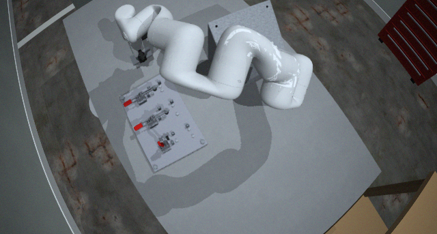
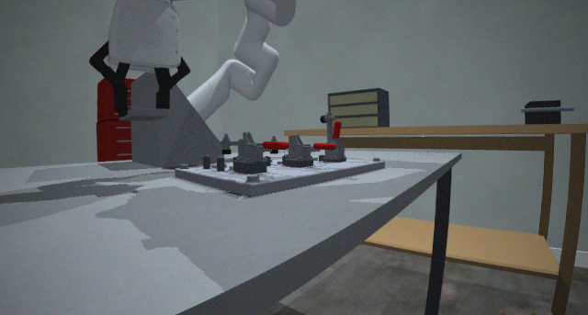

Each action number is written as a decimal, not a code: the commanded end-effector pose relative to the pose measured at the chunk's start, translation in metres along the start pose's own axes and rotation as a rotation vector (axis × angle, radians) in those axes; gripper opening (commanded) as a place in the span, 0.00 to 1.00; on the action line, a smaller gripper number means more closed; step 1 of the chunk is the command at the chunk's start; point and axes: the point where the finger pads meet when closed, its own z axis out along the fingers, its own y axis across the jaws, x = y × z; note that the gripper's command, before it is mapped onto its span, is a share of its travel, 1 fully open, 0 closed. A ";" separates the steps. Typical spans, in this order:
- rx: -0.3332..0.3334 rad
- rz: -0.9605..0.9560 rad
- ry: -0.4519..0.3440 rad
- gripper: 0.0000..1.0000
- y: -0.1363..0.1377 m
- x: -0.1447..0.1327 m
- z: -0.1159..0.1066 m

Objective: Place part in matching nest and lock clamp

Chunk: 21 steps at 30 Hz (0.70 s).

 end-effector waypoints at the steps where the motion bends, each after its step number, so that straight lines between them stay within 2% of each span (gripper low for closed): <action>1: 0.004 -0.002 -0.004 0.00 -0.001 0.005 0.001; 21: 0.004 -0.002 -0.004 0.00 -0.001 0.015 0.006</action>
